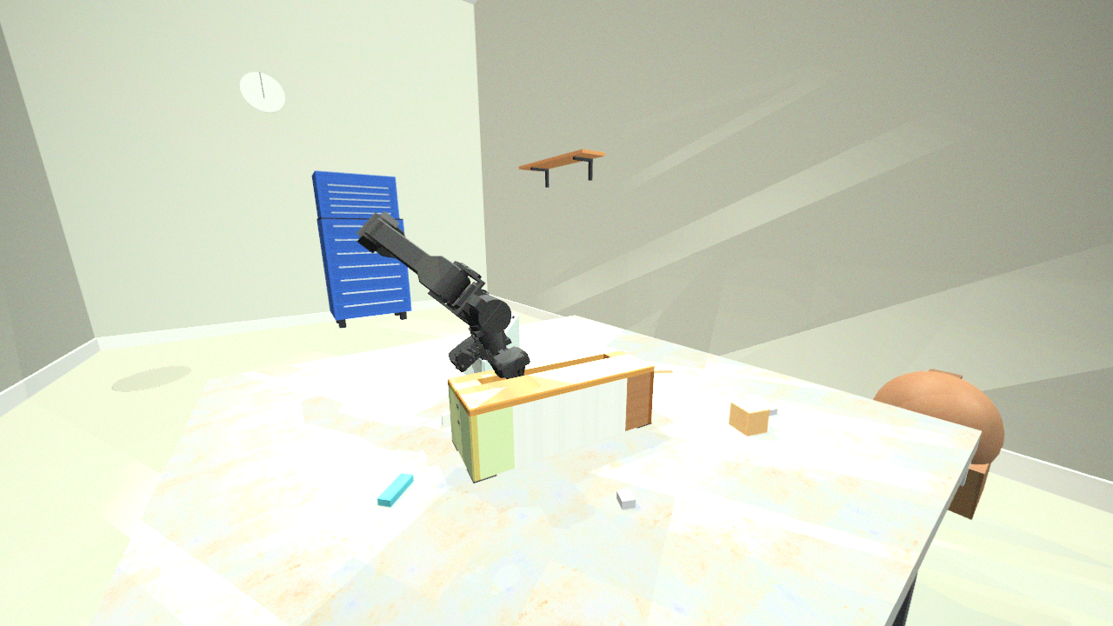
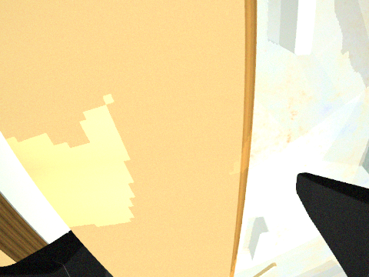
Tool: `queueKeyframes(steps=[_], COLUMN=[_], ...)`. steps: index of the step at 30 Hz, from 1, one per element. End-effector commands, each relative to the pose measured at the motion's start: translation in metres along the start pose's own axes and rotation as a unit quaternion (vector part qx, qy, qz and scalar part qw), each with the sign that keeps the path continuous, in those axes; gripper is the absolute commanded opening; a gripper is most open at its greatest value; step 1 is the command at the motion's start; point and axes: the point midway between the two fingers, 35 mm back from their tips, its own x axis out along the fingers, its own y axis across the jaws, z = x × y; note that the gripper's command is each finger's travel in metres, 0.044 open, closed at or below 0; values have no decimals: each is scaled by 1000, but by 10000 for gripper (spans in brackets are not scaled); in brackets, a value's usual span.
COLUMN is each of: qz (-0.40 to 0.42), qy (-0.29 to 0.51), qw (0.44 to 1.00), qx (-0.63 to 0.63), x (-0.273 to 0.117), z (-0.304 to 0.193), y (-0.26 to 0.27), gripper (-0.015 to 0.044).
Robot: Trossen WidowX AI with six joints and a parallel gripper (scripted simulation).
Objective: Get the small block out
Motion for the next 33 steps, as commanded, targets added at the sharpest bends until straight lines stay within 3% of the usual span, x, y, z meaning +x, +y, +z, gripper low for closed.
queueKeyframes(steps=[1, 33], qz=[1, 0], qy=[0, 2], qw=[1000, 1000], qx=[1, 0], x=[-1, 26], z=[-1, -74], y=[1, 0], gripper=[400, 400])
